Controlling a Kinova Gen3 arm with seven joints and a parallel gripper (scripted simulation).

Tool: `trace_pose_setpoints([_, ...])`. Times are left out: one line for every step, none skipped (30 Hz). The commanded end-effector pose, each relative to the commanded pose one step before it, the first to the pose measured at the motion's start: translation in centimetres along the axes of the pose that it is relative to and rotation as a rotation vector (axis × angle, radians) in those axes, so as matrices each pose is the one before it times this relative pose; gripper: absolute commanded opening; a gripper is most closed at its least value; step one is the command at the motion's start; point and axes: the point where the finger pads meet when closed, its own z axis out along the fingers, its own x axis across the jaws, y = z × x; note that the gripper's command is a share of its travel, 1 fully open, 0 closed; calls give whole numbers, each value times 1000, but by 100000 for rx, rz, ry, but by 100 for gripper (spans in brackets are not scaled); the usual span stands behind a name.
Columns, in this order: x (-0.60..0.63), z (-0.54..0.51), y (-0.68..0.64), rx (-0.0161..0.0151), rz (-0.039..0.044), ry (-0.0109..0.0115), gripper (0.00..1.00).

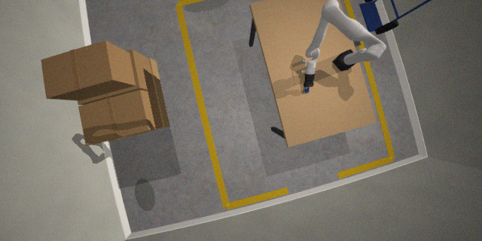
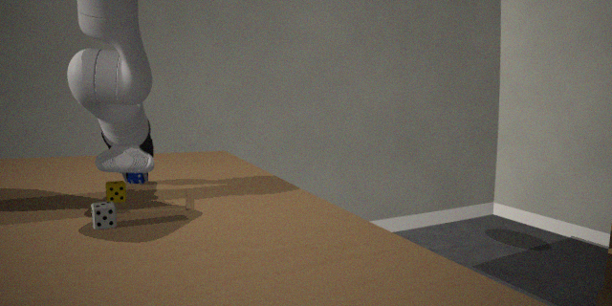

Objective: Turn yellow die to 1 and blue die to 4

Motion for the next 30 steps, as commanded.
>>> trace_pose_setpoints([-31, -20, 53, -37, -102, -33, 57])
trace_pose_setpoints([0, 0, 0, 0, 0, 0, 57])
trace_pose_setpoints([0, 0, 0, 0, 0, 0, 57])
trace_pose_setpoints([0, 0, 0, 0, 0, 0, 57])
trace_pose_setpoints([0, 0, 0, 0, 0, 0, 57])
trace_pose_setpoints([0, 0, 0, 0, 0, 0, 57])
trace_pose_setpoints([0, 0, 0, 0, 0, 0, 57])
trace_pose_setpoints([0, 0, 0, 0, 0, 0, 57])
trace_pose_setpoints([0, 0, 0, 0, 0, 0, 57])
trace_pose_setpoints([0, 0, 0, 0, 0, 0, 63])
trace_pose_setpoints([0, 0, 0, 0, 0, 0, 63])
trace_pose_setpoints([0, 0, 0, 0, 0, 0, 63])
trace_pose_setpoints([0, 0, 0, 0, 0, 0, 69])
trace_pose_setpoints([0, 0, 0, 0, 0, 0, 69])
trace_pose_setpoints([0, 0, 0, 0, 0, 0, 69])
trace_pose_setpoints([0, 0, 0, 0, 0, 0, 75])
trace_pose_setpoints([0, 0, 0, 0, 0, 0, 75])
trace_pose_setpoints([0, 0, 0, 0, 0, 0, 75])
trace_pose_setpoints([0, 0, 0, 0, 0, 0, 81])
trace_pose_setpoints([0, 0, 0, 0, 0, 0, 81])
trace_pose_setpoints([0, 0, 0, 0, 0, 0, 81])
trace_pose_setpoints([0, 0, 0, 0, 0, 0, 87])
trace_pose_setpoints([0, 0, 0, 0, 0, 0, 87])
trace_pose_setpoints([0, 0, 0, 0, 0, 0, 87])
trace_pose_setpoints([0, 0, 0, 0, 0, 0, 87])
trace_pose_setpoints([0, 0, 0, 0, 0, 0, 87])
trace_pose_setpoints([0, 0, 0, 0, 0, 0, 87])
trace_pose_setpoints([0, 0, 0, 0, 0, 0, 87])
trace_pose_setpoints([0, 0, 0, 0, 0, 0, 87])
trace_pose_setpoints([0, 0, 0, 0, 0, 0, 87])
